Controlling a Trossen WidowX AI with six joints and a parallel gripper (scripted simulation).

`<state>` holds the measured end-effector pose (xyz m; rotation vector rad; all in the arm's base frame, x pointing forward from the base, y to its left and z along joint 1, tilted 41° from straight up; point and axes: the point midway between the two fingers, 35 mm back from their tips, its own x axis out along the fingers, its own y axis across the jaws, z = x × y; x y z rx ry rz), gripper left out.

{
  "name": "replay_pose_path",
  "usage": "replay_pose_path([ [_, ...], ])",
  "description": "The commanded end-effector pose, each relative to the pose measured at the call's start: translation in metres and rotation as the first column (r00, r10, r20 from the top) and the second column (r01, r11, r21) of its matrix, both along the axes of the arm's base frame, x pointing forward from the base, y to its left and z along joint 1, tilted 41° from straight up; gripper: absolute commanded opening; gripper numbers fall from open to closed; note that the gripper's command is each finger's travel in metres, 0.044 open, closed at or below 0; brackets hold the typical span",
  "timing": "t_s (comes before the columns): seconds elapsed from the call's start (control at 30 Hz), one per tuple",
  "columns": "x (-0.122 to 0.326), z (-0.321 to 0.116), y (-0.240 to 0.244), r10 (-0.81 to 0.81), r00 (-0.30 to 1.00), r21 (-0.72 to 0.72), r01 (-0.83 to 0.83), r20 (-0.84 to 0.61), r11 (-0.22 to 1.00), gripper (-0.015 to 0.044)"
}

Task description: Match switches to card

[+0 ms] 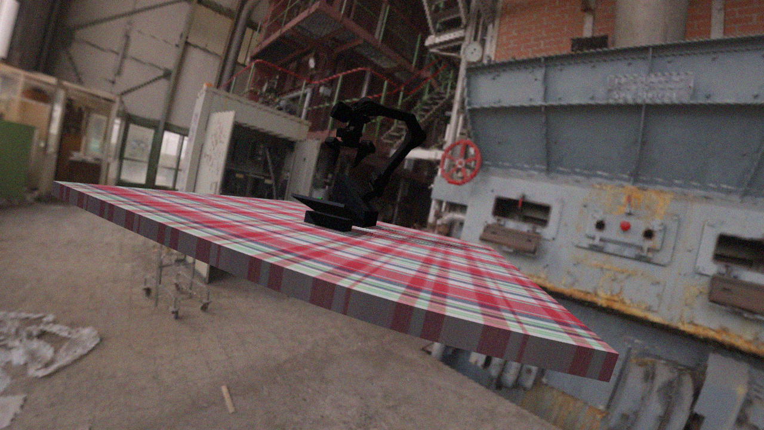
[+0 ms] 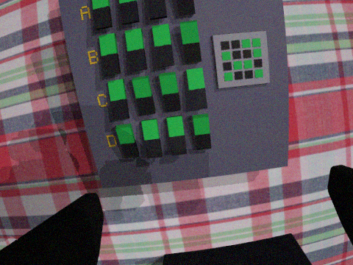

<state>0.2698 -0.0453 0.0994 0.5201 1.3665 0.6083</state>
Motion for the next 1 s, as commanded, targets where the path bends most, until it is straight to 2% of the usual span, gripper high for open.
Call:
replay_pose_path([
  [0.0,0.001,-0.001,0.001,0.001,1.0,-0.001,-0.001,0.001,1.0,0.0374],
  [0.1,0.016,-0.009,0.013,0.011,1.0,-0.014,-0.011,0.019,1.0,0.0295],
  [0.33,0.068,-0.038,0.073,-0.001,0.999,-0.018,0.002,0.054,1.0,0.0111],
  [0.47,0.073,-0.04,0.08,-0.005,0.998,-0.014,0.006,0.055,1.0,0.0006],
  [0.6,0.073,-0.042,0.081,-0.006,0.998,-0.014,0.007,0.056,1.0,0.0],
  [0.73,0.076,-0.065,0.102,-0.022,0.997,-0.009,0.022,0.074,1.0,0.0],
  [0.97,0.077,-0.066,0.103,-0.023,0.997,-0.009,0.023,0.075,1.0,0.0],
])
